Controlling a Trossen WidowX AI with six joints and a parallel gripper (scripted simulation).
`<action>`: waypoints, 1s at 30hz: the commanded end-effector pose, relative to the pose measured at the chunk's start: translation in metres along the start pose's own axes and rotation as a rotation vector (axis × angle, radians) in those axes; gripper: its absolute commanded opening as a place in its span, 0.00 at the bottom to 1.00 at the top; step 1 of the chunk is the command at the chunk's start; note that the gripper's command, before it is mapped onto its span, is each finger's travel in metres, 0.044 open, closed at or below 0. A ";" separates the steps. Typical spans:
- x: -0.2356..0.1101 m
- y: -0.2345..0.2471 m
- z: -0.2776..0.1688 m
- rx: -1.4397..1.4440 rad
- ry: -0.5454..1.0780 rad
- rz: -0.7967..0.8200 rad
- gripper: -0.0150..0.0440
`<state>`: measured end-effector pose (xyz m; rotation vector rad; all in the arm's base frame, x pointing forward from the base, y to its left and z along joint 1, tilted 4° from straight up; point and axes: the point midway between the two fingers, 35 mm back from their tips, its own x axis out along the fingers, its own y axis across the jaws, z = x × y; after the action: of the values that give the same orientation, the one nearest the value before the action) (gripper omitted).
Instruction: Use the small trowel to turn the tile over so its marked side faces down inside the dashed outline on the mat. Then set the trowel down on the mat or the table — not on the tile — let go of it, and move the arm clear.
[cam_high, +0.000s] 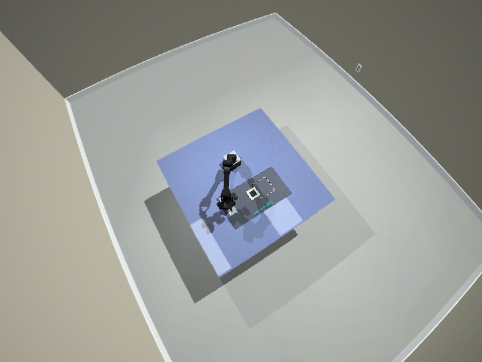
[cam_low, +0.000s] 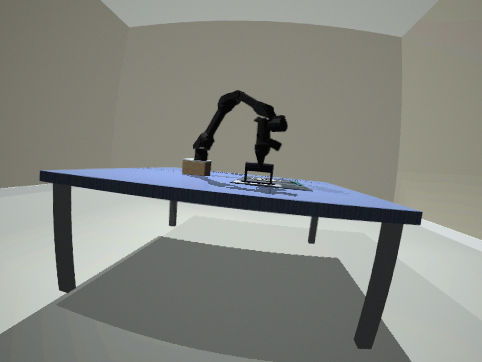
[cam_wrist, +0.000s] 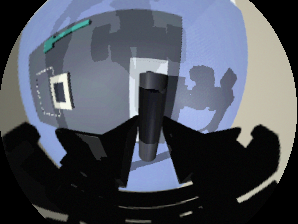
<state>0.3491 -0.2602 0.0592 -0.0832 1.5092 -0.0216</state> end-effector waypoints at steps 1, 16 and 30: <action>0.004 -0.005 -0.003 -0.088 0.006 -0.007 0.47; 0.004 -0.005 -0.002 -0.538 0.008 -0.006 0.47; 0.004 -0.005 -0.002 -0.958 0.009 -0.004 0.47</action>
<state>0.3468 -0.2678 0.0596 -0.7778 1.4342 0.6099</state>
